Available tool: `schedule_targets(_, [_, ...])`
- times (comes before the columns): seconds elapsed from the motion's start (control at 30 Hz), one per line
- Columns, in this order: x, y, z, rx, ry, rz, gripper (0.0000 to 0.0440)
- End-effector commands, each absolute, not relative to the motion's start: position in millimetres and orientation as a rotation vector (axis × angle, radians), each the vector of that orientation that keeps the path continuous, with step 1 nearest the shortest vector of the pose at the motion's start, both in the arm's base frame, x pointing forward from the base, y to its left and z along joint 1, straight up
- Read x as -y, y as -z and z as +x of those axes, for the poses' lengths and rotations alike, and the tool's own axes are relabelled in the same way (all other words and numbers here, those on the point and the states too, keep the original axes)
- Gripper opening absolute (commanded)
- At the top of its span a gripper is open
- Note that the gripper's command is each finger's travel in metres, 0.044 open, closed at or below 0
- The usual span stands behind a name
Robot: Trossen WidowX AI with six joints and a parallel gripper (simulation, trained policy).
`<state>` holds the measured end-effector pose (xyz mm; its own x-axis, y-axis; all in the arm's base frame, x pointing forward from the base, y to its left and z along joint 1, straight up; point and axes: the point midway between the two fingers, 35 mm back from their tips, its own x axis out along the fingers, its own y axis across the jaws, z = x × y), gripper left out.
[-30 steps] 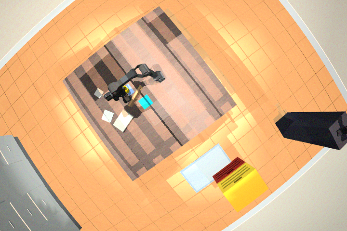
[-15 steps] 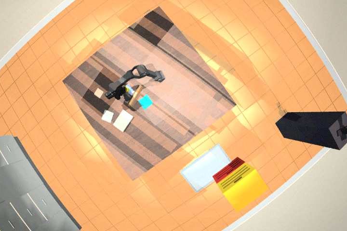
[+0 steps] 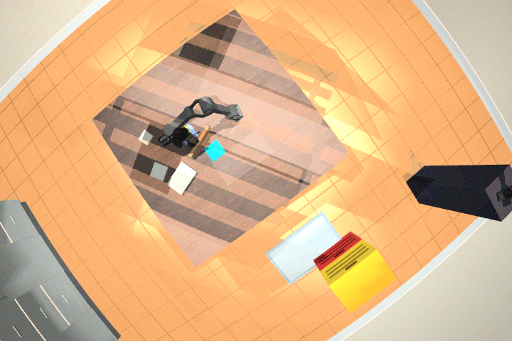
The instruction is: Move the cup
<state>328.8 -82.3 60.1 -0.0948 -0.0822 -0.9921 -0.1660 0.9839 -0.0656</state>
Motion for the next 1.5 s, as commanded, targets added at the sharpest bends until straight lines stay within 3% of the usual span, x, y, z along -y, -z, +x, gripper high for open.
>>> schedule_targets(0.0, [82.4, -55.3, 325.6, -1.681, -0.126, -0.235, 0.0])
schedule_targets(0.6, [68.2, -93.5, 322.0, -1.656, -0.282, -0.358, 0.0006])
schedule_targets(1.47, [-2.0, -151.6, 328.3, -1.53, -0.384, -0.464, 0.0])
